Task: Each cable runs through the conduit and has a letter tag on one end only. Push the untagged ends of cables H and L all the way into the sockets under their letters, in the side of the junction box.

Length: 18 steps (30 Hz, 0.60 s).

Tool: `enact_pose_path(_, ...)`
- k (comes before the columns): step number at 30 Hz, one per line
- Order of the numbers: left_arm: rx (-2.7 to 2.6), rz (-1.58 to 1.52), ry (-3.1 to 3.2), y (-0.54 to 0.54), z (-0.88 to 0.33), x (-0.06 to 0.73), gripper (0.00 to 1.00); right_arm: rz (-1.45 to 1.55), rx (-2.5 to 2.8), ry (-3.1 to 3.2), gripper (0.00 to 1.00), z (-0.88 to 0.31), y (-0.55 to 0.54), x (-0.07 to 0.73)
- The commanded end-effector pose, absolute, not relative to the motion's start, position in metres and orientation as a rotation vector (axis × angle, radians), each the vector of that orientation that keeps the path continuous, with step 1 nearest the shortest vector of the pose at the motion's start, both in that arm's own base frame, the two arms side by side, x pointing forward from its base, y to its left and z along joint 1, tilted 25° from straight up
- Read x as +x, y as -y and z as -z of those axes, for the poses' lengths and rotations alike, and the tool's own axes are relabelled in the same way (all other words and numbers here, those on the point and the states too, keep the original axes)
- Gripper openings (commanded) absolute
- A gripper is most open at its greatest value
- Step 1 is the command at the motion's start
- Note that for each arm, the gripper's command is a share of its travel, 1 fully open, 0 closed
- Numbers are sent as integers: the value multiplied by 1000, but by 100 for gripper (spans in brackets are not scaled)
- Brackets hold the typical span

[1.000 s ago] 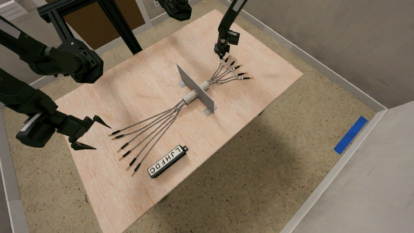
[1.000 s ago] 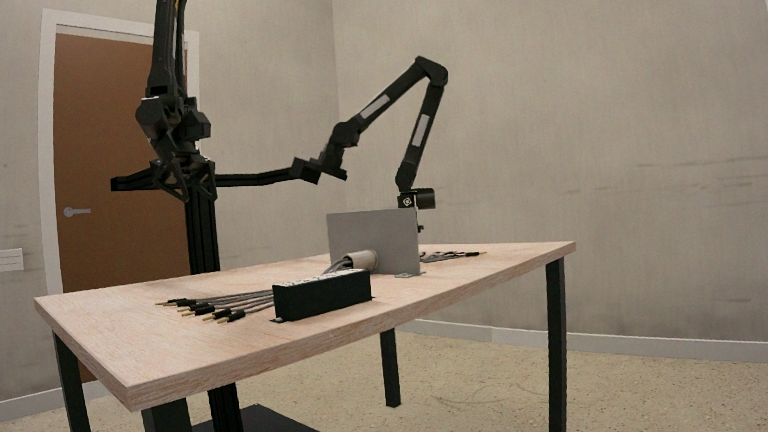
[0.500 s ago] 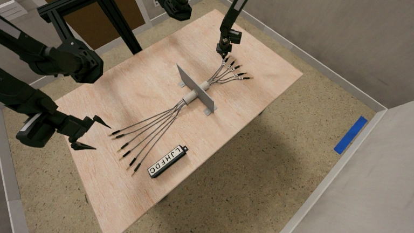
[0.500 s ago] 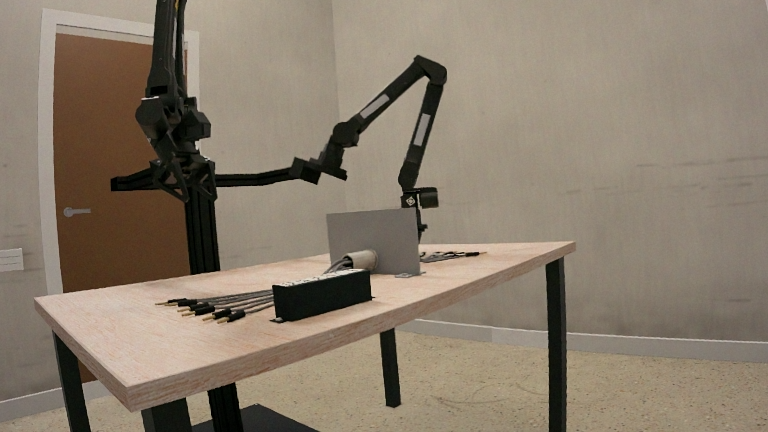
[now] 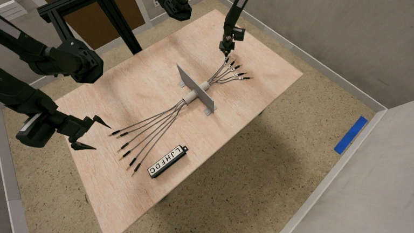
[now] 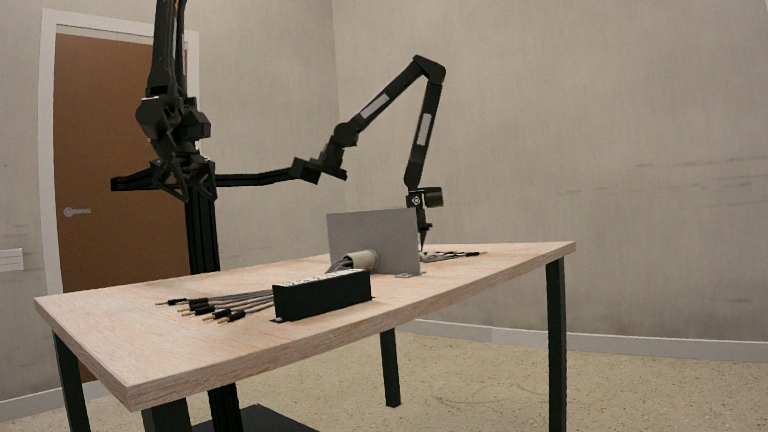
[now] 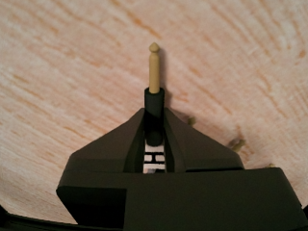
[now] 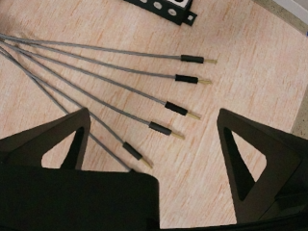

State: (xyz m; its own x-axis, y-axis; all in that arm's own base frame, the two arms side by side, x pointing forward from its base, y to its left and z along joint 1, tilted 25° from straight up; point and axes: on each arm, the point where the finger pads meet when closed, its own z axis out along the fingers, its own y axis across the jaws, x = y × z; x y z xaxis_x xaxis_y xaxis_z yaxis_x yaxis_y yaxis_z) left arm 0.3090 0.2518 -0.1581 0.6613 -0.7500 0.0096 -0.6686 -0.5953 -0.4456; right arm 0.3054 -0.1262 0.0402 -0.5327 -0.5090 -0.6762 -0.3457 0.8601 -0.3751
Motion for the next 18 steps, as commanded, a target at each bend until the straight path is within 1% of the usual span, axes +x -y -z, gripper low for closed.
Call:
enact_pose_path(1, -2454, 271, -1107, -270, 148, 310, 6, 254, -612, -2170, 100, -44, 128, 309)
enact_pose_path(18, -2471, 265, -1122, -293, 146, 303, 6, 254, -612, -2170, 100, -44, 128, 309)
